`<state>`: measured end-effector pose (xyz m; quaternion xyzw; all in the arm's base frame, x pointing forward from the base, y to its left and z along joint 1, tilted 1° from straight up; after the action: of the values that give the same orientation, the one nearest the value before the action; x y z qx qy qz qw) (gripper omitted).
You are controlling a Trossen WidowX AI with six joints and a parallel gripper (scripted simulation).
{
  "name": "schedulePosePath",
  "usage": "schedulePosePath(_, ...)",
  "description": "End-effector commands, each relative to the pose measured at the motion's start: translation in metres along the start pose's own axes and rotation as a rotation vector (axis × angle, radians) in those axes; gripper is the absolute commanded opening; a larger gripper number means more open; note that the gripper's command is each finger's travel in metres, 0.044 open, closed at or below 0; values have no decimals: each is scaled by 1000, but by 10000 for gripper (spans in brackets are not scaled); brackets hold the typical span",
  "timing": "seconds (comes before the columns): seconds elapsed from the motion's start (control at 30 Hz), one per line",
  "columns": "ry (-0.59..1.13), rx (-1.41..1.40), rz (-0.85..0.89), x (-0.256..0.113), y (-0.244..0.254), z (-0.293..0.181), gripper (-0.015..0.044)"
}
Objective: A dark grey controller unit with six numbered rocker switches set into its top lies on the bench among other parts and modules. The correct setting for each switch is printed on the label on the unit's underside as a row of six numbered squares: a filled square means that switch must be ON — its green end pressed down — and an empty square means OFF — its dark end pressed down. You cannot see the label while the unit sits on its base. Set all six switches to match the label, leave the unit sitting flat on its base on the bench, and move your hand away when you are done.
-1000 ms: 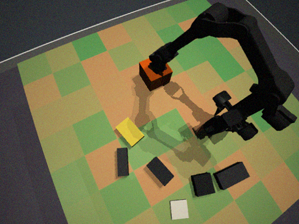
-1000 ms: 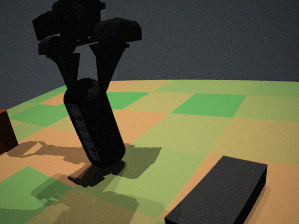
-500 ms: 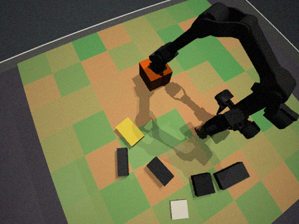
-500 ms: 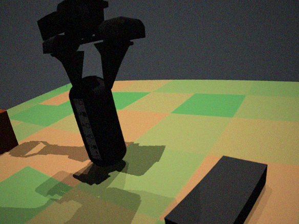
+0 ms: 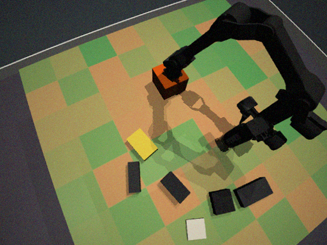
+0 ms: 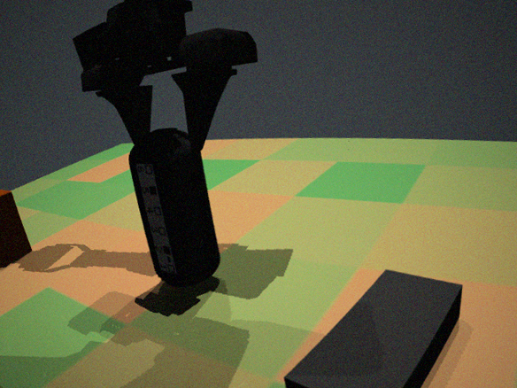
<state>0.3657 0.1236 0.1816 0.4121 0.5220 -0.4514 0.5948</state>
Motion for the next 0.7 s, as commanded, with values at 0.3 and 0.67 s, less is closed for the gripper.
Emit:
schedulePosePath(0.3, 44, 3, 3, 3, 2, -9, 338)
schedulePosePath(0.67, 70, 3, 8, 3, 3, -14, 338)
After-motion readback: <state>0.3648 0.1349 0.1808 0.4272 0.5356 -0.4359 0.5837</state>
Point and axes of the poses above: the point midway between the two fingers, 35 mm back from their tips, its own x axis out along the fingers, its own y axis across the jaws, z = x × y, the point moved 10 cm from there along -x, back along the fingers, and after that the axes turned 11 degrees about -x, right-handed, at the moved point
